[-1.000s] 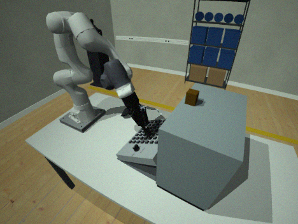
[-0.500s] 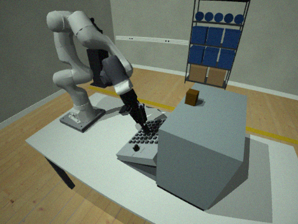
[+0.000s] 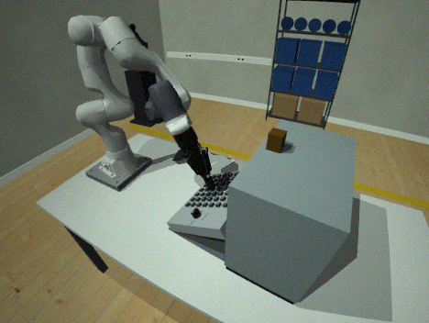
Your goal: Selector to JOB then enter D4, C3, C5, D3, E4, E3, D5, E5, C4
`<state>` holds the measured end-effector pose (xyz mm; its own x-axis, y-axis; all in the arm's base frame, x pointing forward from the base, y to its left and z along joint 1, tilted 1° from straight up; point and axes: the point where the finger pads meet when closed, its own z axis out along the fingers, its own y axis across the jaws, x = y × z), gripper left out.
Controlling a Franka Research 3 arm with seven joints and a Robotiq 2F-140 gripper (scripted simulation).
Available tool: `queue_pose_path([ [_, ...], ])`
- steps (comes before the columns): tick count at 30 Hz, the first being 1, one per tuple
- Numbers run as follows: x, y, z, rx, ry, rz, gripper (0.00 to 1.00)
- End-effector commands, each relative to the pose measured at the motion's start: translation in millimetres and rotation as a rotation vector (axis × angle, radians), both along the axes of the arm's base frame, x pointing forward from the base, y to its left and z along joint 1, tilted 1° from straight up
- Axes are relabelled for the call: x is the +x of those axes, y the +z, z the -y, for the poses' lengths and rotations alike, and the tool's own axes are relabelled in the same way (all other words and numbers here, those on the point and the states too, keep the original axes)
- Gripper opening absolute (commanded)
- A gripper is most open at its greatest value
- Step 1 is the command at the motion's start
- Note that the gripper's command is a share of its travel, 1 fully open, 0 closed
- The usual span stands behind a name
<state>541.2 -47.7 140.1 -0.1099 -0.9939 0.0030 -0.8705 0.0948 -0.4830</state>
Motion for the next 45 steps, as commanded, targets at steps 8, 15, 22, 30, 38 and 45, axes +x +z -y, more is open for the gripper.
queue_pose_path([
  [8, -12.2, -8.4, -47, 0.003, -0.012, 0.008, 0.1],
  [15, -10.4, -11.7, -47, 0.003, -0.012, 0.008, 0.1],
  [22, -4.7, -21.9, -46, 0.003, -0.012, 0.007, 0.1],
  [30, -2.0, -26.8, -46, 0.003, -0.012, 0.007, 0.1],
  [38, -1.6, -27.6, -46, 0.003, -0.012, 0.008, 0.1],
  [45, -1.6, -27.6, -46, 0.003, -0.012, 0.008, 0.1],
])
